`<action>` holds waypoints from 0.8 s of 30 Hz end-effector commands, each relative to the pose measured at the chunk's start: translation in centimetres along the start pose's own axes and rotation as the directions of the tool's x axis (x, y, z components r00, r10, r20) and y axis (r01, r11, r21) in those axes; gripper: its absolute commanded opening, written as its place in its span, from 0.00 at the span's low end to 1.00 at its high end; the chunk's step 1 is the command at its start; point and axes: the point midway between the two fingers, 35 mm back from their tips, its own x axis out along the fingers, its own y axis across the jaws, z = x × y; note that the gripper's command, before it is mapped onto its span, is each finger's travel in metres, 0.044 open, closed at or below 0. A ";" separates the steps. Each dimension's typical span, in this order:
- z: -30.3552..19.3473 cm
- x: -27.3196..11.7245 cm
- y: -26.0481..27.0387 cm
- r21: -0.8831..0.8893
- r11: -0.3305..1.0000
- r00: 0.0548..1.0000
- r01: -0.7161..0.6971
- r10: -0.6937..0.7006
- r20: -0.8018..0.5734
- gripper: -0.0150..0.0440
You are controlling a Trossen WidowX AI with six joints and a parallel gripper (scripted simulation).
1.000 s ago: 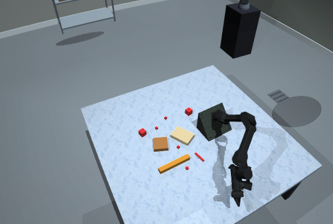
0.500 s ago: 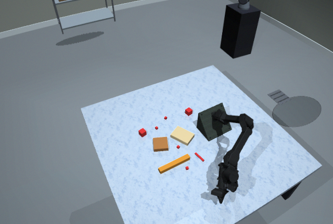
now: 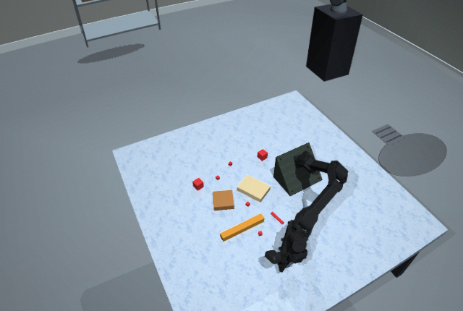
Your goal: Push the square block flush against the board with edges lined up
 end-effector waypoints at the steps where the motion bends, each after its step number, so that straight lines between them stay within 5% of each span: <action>1: -3.3 0.2 -0.8 0.124 0.992 0.998 -0.005 0.014 -0.069 0.25; 24: -17.8 -3.1 -4.0 0.689 0.706 0.935 0.165 0.110 -0.337 0.25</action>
